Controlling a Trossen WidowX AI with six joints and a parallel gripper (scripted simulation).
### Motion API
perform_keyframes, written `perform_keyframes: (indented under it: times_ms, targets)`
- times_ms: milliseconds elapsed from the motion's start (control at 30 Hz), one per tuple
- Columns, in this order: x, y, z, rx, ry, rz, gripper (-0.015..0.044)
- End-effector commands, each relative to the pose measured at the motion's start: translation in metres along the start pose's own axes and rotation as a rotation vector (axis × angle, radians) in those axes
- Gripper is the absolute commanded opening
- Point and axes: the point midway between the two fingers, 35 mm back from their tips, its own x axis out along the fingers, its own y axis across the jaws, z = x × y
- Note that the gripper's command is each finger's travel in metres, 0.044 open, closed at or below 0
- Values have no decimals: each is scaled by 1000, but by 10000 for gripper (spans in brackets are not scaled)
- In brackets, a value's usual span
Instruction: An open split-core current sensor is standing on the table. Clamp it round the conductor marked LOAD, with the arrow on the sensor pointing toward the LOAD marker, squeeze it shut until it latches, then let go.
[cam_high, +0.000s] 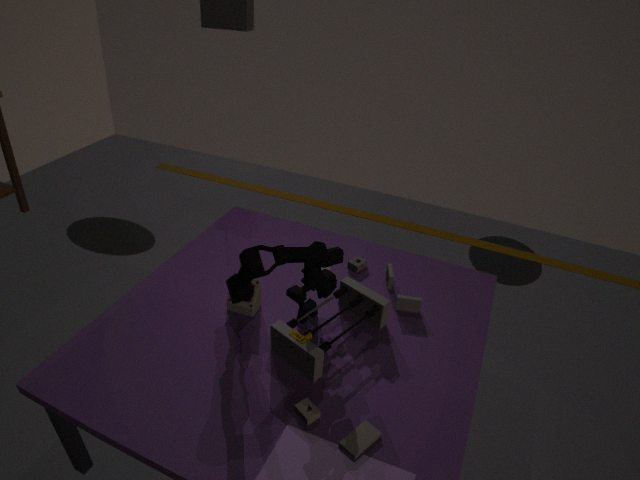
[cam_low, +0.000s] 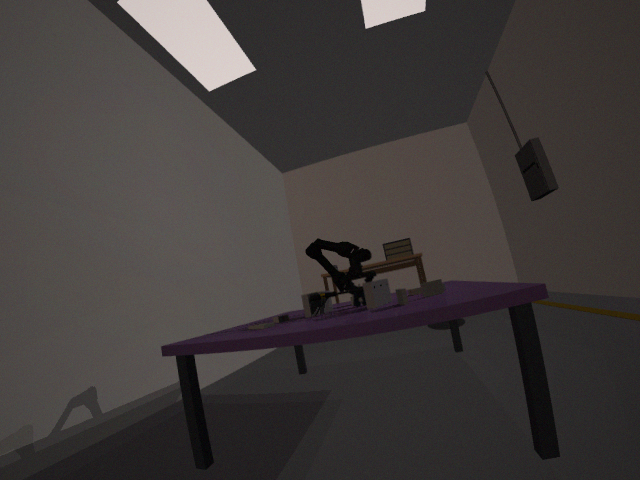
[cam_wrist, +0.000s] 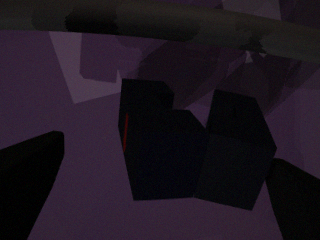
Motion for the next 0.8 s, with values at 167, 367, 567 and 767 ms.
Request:
perform_keyframes:
  times_ms: [167,367,567,767]
  targets:
    - [0,0,0,1,0,0,353]
    - [0,0,0,1,0,0,313]
    - [0,0,0,1,0,0,273]
    - [0,0,0,1,0,0,233]
